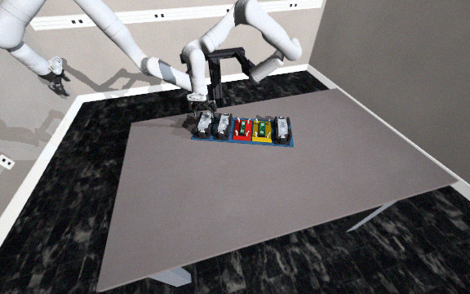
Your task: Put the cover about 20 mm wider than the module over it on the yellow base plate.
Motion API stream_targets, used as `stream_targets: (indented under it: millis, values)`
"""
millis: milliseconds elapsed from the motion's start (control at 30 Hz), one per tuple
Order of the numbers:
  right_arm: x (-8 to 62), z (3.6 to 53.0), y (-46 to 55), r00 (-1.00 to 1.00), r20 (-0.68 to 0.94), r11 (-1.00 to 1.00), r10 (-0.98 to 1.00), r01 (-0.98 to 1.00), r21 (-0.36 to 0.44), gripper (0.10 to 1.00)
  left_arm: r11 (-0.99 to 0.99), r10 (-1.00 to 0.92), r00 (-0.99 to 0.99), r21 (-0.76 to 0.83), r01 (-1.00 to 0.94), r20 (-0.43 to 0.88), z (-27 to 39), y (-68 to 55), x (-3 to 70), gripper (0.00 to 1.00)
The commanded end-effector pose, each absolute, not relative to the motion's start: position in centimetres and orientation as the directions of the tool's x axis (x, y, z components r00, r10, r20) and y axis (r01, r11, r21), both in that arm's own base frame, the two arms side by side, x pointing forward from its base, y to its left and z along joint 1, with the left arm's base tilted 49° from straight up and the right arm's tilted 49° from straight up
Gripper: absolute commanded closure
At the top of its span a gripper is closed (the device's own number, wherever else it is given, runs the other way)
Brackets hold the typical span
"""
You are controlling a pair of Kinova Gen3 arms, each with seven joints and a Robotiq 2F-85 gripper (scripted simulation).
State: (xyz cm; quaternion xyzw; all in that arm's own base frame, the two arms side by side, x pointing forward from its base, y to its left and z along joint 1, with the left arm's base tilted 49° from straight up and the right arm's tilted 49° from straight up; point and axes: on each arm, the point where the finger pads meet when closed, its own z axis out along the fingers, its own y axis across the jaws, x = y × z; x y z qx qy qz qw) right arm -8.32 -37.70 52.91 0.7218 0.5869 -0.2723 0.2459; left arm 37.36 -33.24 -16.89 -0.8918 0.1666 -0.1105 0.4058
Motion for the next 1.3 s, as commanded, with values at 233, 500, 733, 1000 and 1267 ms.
stream_targets:
  millis: [233,500,733,1000,1267]
  values:
    - [-8.35,52.96,-37.68,0.164,-0.682,-0.191,0.712,0.981,0.036,0.1,-0.617,-0.388,0.919,-0.759,-0.208,0.063,-16.82,-33.4,37.34,0.002]
    - [-8.35,52.96,-37.68,0.164,-0.682,-0.191,0.712,0.981,0.036,0.1,-0.619,-0.396,0.916,-0.756,-0.212,0.068,-17.36,-33.24,37.85,0.002]
    - [-8.35,52.96,-37.68,0.164,-0.682,-0.191,0.712,0.981,0.036,0.1,-0.621,-0.4,0.914,-0.755,-0.213,0.07,-17.59,-33.17,38.07,0.002]
    - [-8.35,52.96,-37.68,0.164,-0.682,-0.191,0.712,0.981,0.036,0.1,-0.622,-0.399,0.914,-0.753,-0.213,0.071,-17.56,-33.32,37.97,0.002]
    - [-8.35,52.96,-37.68,0.164,-0.682,-0.191,0.712,0.981,0.036,0.1,-0.621,-0.4,0.914,-0.755,-0.213,0.07,-17.59,-33.18,38.07,0.002]
